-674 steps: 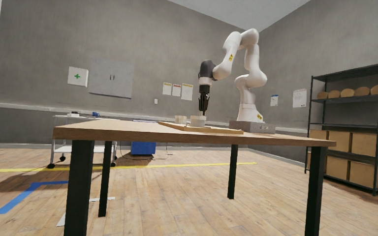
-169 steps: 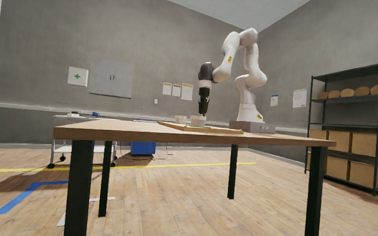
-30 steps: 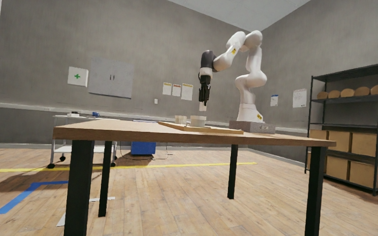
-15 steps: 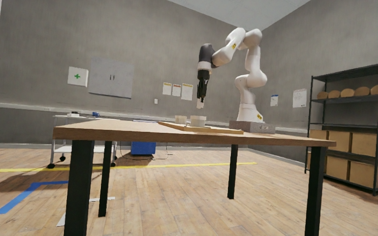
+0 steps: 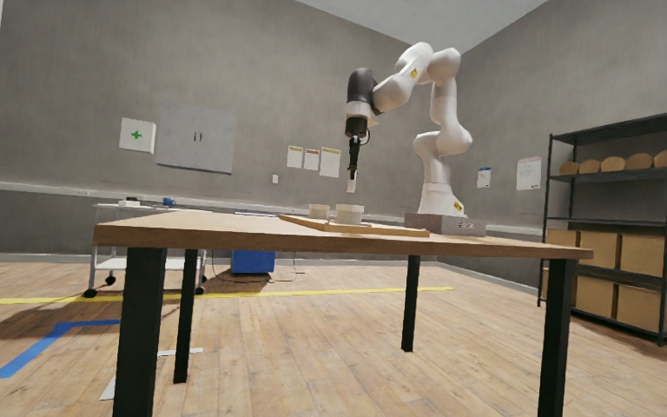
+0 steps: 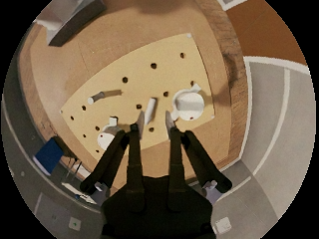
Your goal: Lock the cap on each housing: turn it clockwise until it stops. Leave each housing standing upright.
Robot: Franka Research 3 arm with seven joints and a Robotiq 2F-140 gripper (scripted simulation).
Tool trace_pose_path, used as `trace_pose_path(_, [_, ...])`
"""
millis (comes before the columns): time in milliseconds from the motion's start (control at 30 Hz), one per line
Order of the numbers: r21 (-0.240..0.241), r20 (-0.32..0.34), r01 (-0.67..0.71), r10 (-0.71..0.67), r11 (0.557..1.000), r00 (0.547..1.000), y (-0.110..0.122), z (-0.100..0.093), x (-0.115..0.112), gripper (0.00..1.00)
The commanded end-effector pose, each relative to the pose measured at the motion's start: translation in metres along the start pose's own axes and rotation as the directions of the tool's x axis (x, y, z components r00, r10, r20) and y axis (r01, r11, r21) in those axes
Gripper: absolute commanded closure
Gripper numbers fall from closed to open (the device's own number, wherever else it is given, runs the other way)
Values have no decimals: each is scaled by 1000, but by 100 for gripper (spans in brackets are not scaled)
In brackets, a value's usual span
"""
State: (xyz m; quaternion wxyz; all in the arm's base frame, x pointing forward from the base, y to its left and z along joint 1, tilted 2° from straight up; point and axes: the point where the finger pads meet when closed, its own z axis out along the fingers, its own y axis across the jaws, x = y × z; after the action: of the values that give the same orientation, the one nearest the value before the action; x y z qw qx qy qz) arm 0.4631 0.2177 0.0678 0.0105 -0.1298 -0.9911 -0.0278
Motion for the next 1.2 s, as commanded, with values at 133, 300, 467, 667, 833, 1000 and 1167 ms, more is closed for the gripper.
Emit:
trace_pose_path(133, [57, 19, -314, 314, 948, 949, 0, 1, 3, 64])
trace_pose_path(300, [57, 19, -314, 314, 948, 949, 0, 1, 3, 64])
trace_pose_path(467, [57, 19, -314, 314, 948, 949, 0, 1, 3, 64])
trace_pose_path(667, [57, 19, -314, 314, 948, 949, 0, 1, 3, 64])
trace_pose_path(833, [57, 19, -314, 314, 948, 949, 0, 1, 3, 64])
trace_pose_path(1000, [57, 19, -314, 314, 948, 949, 0, 1, 3, 64])
trace_pose_path(1167, [57, 19, -314, 314, 948, 949, -1, 2, 3, 64])
